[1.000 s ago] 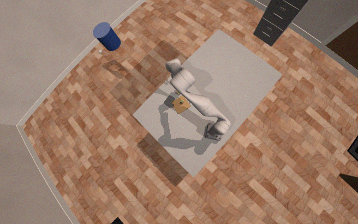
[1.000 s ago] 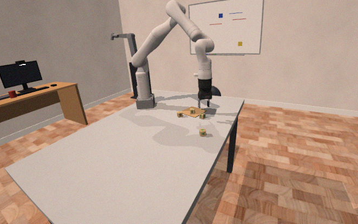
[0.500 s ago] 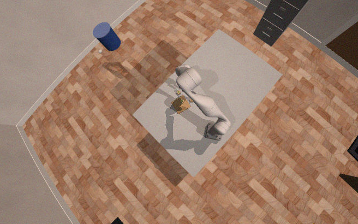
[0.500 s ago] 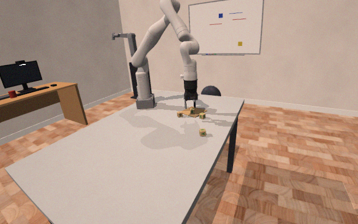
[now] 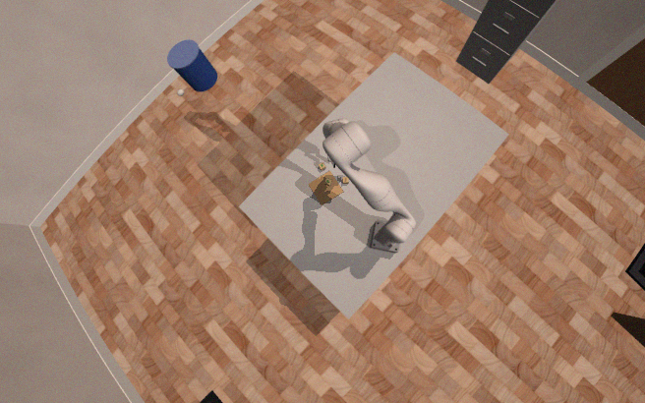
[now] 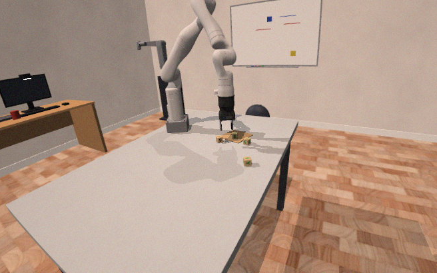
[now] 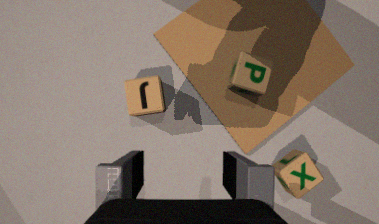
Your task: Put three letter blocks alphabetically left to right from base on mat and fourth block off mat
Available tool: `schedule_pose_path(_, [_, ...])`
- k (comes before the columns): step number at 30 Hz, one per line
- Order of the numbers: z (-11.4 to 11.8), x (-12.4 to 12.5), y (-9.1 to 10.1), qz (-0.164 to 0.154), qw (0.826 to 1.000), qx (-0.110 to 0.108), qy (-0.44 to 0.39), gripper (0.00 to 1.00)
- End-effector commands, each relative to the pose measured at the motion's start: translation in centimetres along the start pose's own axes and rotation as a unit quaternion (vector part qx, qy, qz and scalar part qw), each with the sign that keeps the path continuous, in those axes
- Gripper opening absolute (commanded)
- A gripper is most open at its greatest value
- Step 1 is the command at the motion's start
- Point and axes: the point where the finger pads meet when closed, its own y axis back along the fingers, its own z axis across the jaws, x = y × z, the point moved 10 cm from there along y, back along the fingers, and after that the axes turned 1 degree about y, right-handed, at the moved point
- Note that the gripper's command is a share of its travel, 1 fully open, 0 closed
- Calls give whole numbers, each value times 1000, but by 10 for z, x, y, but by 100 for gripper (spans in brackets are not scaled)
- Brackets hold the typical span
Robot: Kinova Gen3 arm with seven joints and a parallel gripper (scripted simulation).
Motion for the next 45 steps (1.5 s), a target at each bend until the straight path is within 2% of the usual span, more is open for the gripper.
schedule_pose_path(1, [0,0,2,-1,1000,-2,-1,100])
schedule_pose_path(3, [-9,5,2,-1,1000,-2,-1,100])
schedule_pose_path(9, [-9,5,2,-1,1000,-2,-1,100])
schedule_pose_path(10, [-16,10,2,-1,1000,-2,0,100])
schedule_pose_path(45, [-31,20,3,-1,1000,-2,1,100])
